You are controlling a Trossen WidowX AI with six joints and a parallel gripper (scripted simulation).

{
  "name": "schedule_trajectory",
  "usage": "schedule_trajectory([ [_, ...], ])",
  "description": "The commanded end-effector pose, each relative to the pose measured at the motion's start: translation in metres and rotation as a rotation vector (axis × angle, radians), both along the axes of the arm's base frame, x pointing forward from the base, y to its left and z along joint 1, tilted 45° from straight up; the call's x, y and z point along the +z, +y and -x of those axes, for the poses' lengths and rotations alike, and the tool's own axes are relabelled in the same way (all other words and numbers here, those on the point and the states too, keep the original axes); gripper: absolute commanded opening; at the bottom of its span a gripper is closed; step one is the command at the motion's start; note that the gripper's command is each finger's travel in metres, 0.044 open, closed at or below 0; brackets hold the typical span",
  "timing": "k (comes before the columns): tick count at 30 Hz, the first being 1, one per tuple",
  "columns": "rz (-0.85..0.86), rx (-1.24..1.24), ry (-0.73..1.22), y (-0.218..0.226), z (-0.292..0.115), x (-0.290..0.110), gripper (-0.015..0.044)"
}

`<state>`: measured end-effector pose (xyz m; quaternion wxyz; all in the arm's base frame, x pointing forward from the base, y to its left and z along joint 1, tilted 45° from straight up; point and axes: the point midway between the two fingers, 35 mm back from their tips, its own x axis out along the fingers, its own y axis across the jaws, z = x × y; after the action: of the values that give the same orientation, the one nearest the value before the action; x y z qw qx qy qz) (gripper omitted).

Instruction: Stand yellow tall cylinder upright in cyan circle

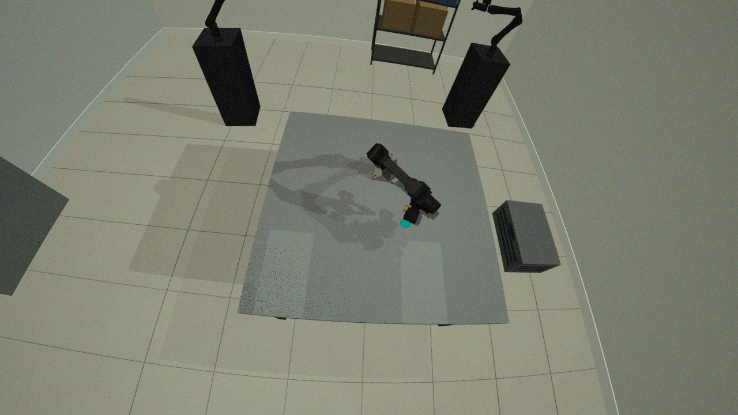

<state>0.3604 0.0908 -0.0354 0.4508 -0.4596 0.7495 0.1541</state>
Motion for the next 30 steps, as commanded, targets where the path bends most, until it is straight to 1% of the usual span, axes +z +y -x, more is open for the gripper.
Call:
schedule_trajectory([
  [1, -0.036, -0.004, -0.006, 0.001, 0.0, 0.0, 0.0105],
  [30, -0.247, -0.037, -0.055, -0.004, 0.0, -0.013, 0.0105],
])
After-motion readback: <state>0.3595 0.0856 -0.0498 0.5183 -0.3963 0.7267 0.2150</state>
